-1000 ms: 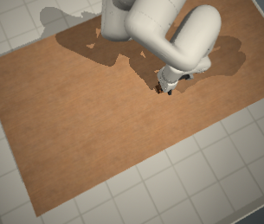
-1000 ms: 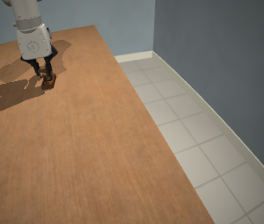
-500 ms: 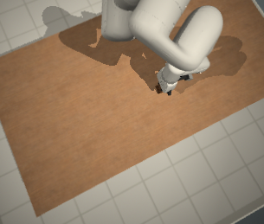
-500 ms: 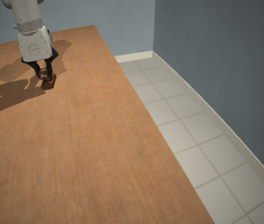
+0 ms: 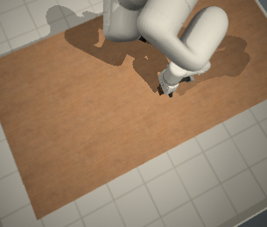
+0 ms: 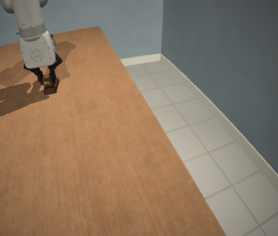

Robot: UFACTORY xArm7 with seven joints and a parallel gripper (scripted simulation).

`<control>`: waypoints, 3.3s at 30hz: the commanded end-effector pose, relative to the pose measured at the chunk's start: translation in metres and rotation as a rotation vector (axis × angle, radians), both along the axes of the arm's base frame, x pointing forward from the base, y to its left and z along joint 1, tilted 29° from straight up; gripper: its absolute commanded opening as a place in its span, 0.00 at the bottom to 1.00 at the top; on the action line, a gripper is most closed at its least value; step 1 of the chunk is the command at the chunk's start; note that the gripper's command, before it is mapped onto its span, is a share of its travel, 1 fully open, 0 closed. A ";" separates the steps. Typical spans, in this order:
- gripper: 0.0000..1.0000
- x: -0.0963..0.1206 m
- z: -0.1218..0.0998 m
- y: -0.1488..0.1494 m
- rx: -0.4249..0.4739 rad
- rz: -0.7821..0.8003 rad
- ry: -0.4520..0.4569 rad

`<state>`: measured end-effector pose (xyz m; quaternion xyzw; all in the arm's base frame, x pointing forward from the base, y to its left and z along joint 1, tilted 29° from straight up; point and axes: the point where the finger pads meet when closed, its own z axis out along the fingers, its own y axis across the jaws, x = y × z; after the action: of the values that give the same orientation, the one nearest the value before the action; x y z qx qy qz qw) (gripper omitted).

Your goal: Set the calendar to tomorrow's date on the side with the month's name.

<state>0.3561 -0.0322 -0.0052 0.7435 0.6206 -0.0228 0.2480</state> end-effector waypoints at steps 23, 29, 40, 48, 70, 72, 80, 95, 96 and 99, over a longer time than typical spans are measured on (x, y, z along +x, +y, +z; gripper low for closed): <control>0.29 0.002 -0.004 -0.001 0.001 0.002 -0.002; 0.29 0.002 -0.004 -0.001 0.001 0.002 -0.002; 0.29 0.002 -0.005 -0.001 0.001 0.002 -0.002; 0.29 0.003 -0.006 -0.002 0.001 0.002 -0.002; 0.29 0.005 -0.013 -0.005 0.001 0.002 -0.002; 0.29 0.005 -0.013 -0.005 0.001 0.002 -0.002; 0.29 0.005 -0.013 -0.005 0.001 0.002 -0.002; 0.29 0.005 -0.013 -0.005 0.001 0.002 -0.002; 0.29 0.005 -0.013 -0.005 0.001 0.002 -0.002; 0.29 0.005 -0.013 -0.005 0.001 0.002 -0.002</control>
<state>0.3603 -0.0382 -0.0186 0.7434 0.6207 -0.0225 0.2482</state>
